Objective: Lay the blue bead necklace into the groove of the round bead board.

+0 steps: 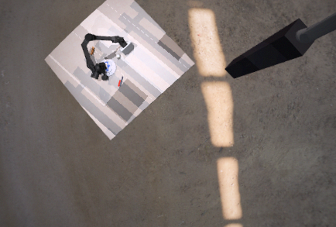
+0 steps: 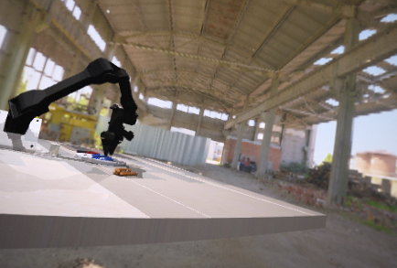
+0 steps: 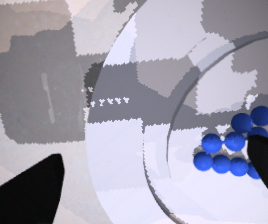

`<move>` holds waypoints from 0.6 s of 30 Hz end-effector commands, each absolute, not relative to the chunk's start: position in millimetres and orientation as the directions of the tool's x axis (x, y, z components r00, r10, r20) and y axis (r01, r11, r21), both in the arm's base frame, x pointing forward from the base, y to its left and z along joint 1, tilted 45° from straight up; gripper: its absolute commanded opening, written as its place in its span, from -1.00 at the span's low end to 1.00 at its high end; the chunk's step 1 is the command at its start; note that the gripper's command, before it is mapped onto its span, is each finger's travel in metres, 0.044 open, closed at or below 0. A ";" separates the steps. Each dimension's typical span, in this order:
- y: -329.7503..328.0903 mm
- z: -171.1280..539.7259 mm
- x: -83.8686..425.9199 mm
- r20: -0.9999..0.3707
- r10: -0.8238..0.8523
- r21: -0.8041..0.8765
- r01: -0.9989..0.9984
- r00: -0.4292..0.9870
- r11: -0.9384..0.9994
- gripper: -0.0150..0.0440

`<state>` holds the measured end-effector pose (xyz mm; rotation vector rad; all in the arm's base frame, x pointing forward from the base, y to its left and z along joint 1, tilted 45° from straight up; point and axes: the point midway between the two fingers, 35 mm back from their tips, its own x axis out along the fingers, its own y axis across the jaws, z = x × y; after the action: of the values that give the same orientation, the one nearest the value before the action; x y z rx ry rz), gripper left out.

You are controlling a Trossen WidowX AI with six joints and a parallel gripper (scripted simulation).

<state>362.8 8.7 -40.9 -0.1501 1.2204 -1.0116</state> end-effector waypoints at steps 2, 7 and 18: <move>9.3 -41.3 362.3 -0.707 -0.707 -0.589 0.565 -0.015 0.577 1.00; 9.3 -41.3 362.3 -0.707 -0.707 -0.589 0.565 -0.015 0.577 1.00; 5.0 -32.2 360.0 -0.707 -0.707 -0.637 0.449 -0.015 0.627 0.73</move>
<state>362.1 8.1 -40.1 -0.1748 1.2376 -0.9936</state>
